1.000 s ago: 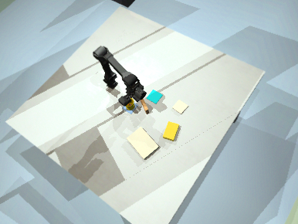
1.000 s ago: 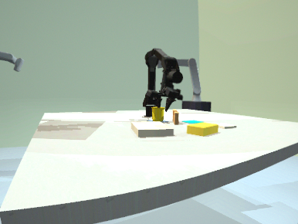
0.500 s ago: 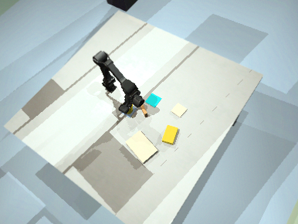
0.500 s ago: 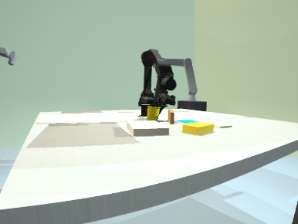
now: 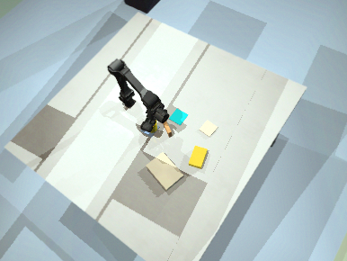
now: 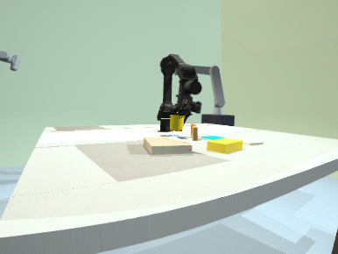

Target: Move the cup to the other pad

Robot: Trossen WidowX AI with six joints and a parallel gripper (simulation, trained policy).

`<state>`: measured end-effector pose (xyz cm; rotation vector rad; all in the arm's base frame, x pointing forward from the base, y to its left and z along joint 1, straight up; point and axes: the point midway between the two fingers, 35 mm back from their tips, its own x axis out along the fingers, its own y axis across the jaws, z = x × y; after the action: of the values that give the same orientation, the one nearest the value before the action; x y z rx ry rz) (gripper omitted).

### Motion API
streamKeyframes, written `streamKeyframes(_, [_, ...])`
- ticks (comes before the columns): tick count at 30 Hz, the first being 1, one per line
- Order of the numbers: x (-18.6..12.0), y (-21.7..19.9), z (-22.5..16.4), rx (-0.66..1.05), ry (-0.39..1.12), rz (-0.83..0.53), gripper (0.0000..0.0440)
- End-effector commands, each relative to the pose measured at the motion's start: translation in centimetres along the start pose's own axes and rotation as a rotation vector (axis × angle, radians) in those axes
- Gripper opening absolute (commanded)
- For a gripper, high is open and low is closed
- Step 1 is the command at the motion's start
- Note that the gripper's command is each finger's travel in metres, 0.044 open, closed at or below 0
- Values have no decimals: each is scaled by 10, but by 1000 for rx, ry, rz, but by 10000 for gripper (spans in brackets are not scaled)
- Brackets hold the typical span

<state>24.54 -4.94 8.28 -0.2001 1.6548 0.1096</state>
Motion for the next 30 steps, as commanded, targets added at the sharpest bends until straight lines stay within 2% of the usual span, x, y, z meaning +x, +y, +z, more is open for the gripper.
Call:
streamKeyframes(1, [-10,2,6,-17,-21,0,24])
streamKeyframes(16, [-46,21,40,-68,-121,-20,12])
streamKeyframes(30, [-62,58,73,-122,-212,-30,0])
